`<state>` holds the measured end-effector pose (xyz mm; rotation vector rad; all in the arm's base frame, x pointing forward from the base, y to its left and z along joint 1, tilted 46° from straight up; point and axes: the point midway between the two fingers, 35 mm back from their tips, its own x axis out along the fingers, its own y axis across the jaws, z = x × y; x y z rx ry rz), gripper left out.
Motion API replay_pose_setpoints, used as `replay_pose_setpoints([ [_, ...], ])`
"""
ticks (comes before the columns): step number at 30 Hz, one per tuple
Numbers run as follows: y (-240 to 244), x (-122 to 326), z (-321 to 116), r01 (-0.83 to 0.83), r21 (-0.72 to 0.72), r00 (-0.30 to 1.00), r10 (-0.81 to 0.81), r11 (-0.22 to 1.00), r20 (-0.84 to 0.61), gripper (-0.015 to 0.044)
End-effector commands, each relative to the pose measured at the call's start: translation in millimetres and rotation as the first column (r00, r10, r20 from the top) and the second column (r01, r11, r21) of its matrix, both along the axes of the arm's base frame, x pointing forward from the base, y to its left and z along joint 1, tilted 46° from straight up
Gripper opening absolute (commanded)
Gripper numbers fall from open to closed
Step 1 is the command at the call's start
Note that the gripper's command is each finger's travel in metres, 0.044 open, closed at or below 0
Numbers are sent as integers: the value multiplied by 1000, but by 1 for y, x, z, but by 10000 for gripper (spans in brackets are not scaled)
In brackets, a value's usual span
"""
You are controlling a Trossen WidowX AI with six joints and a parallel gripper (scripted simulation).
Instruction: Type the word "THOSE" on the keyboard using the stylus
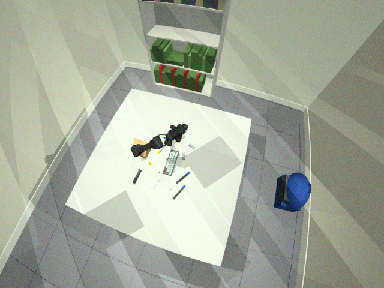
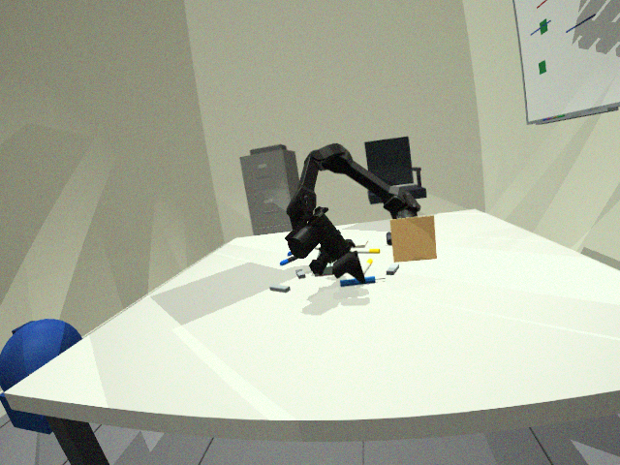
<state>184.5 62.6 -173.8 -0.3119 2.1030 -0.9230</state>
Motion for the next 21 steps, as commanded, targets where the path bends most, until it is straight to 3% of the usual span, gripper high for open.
replay_pose_setpoints([
  [1,0,0,0,-1,0,1000,1,1000,2,0],
  [21,33,11,35,-11,21,1000,11,1000,7,0],
])
